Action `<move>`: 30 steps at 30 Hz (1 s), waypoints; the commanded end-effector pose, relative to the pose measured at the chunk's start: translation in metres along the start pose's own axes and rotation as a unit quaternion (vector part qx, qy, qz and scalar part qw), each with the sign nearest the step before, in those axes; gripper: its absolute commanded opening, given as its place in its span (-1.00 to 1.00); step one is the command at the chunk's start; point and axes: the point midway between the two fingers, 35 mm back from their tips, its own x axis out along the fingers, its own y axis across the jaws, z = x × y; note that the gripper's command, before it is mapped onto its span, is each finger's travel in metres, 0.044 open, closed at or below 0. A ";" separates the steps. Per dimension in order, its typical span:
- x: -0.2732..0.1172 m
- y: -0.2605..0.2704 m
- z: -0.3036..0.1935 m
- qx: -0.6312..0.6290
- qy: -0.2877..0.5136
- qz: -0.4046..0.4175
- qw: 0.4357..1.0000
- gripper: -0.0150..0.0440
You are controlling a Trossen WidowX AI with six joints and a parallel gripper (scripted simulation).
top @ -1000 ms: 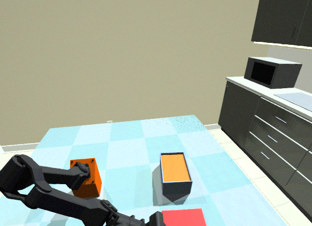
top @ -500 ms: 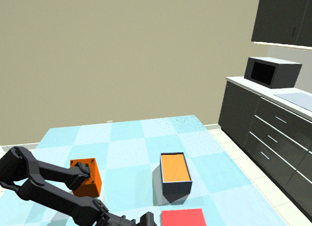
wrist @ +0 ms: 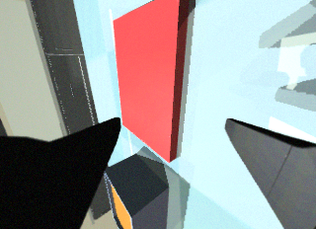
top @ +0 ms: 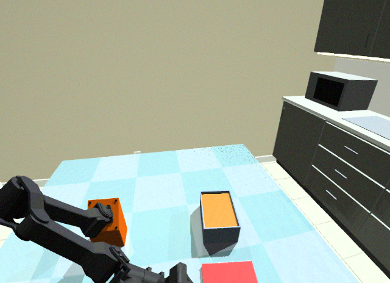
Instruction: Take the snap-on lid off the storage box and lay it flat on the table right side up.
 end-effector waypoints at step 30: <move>-0.058 0.034 0.001 0.001 -0.002 0.002 1.000 1.00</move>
